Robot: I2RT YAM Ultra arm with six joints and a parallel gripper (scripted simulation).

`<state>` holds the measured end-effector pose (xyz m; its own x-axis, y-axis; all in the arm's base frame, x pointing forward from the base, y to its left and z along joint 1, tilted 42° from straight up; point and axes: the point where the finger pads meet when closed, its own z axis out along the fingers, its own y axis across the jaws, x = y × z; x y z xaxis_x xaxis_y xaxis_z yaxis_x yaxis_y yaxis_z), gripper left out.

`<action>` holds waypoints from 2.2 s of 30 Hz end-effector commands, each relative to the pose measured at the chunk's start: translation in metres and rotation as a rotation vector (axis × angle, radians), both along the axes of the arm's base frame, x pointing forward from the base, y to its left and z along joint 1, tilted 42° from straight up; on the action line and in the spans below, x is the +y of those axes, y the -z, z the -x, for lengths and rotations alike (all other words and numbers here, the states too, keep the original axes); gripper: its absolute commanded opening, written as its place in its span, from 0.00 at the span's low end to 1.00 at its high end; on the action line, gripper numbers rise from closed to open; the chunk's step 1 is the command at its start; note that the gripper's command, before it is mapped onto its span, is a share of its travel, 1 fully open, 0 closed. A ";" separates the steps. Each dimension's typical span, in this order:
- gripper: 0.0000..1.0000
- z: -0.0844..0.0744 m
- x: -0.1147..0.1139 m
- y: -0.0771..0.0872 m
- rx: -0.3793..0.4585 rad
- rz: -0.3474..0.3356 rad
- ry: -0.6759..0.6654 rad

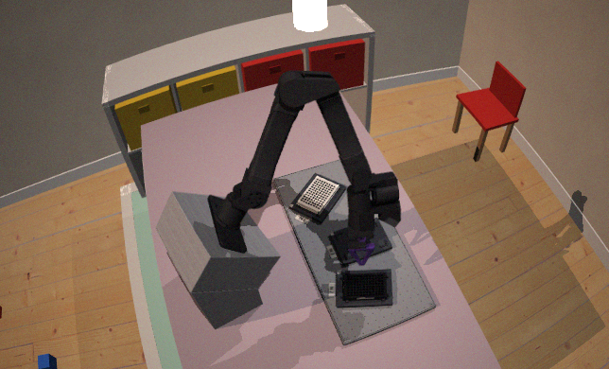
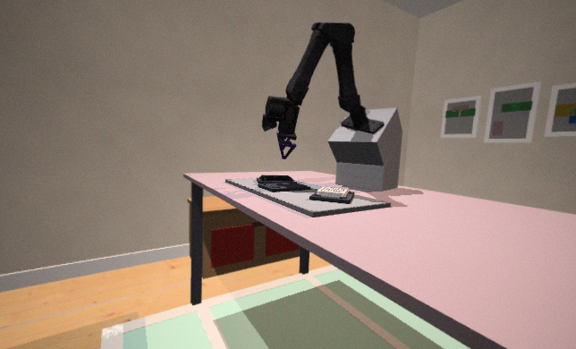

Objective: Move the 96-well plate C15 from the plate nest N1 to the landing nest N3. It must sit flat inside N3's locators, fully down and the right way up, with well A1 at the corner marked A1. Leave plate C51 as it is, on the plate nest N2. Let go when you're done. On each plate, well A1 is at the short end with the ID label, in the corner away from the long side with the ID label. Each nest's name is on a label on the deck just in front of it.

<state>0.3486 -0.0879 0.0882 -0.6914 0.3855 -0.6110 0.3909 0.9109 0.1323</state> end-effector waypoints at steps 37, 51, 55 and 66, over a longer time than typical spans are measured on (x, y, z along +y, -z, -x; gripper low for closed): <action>1.00 0.106 0.074 -0.049 0.358 0.034 -0.323; 1.00 0.156 0.090 -0.066 0.482 0.046 -0.440; 1.00 0.145 0.097 -0.052 0.450 0.098 -0.511; 1.00 0.110 0.119 -0.037 0.411 0.171 -0.614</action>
<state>0.2256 0.0266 0.1301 -0.9543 -0.1778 -0.2402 -0.1708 0.9840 -0.0498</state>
